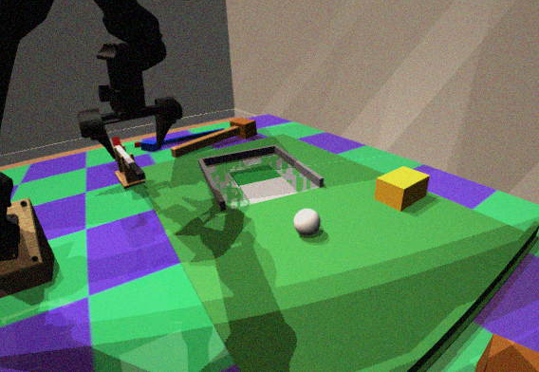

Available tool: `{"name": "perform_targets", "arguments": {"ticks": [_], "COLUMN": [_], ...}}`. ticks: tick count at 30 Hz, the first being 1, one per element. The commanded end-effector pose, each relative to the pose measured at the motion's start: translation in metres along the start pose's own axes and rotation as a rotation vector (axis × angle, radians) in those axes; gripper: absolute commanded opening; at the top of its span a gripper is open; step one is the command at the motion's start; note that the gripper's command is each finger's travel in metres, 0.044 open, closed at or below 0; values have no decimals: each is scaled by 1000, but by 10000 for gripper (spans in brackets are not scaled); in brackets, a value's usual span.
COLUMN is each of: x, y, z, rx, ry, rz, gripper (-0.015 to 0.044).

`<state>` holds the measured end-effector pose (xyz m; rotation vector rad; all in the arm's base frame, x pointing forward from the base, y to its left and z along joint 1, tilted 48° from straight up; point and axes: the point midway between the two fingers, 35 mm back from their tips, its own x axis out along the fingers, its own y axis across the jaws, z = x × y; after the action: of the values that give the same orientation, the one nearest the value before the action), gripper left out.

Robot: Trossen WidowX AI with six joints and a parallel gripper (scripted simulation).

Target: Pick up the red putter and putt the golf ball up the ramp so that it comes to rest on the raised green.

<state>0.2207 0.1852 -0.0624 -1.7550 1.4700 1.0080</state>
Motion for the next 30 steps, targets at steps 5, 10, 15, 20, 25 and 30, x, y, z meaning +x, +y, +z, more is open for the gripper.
{"name": "perform_targets", "arguments": {"ticks": [5, 10, 15, 20, 25, 30], "x": [6, 24, 29, 48, 49, 56], "y": [10, 10, 10, 10, 10, 10], "z": [-3, -9, -10, -16, -16, -18], "rx": [-59, -58, -58, -58, -58, -58], "ry": [30, 31, 31, 32, 32, 32], "rz": [13, 12, 12, 12, 12, 12], "gripper": [440, 440, 440, 440, 440, 440]}}
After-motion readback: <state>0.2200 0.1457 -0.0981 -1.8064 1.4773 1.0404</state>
